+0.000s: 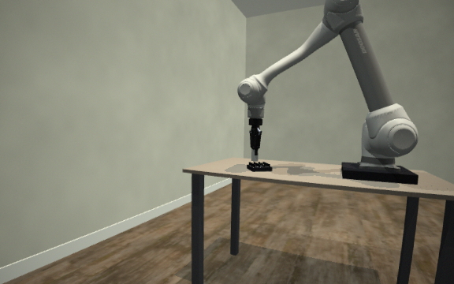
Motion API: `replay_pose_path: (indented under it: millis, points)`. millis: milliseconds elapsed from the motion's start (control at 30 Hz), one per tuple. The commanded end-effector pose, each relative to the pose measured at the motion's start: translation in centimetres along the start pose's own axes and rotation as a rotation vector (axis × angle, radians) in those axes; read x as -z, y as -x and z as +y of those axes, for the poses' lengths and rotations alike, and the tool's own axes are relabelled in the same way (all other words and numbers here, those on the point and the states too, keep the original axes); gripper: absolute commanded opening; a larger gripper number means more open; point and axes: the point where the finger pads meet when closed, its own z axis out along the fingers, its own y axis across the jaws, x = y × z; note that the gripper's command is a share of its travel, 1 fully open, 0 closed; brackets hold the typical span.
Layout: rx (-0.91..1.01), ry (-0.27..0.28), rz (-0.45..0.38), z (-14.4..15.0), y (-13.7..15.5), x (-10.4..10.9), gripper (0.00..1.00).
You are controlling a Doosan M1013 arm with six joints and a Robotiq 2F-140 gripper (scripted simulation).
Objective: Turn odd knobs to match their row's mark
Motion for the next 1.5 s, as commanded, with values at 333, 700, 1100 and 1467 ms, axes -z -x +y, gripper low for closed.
replay_pose_path:
  millis: [333, 700, 1100, 1467]
  points:
    - [0.000, 0.000, 0.000, 0.0, 0.0, 0.0, 0.12]
    - [0.000, 0.000, 0.000, 0.0, 0.0, -0.3, 0.12]
    - [0.000, 0.000, 0.000, 0.0, 0.0, -1.1, 0.12]
    - [0.000, 0.000, 0.000, 0.0, 0.0, -1.4, 0.12]
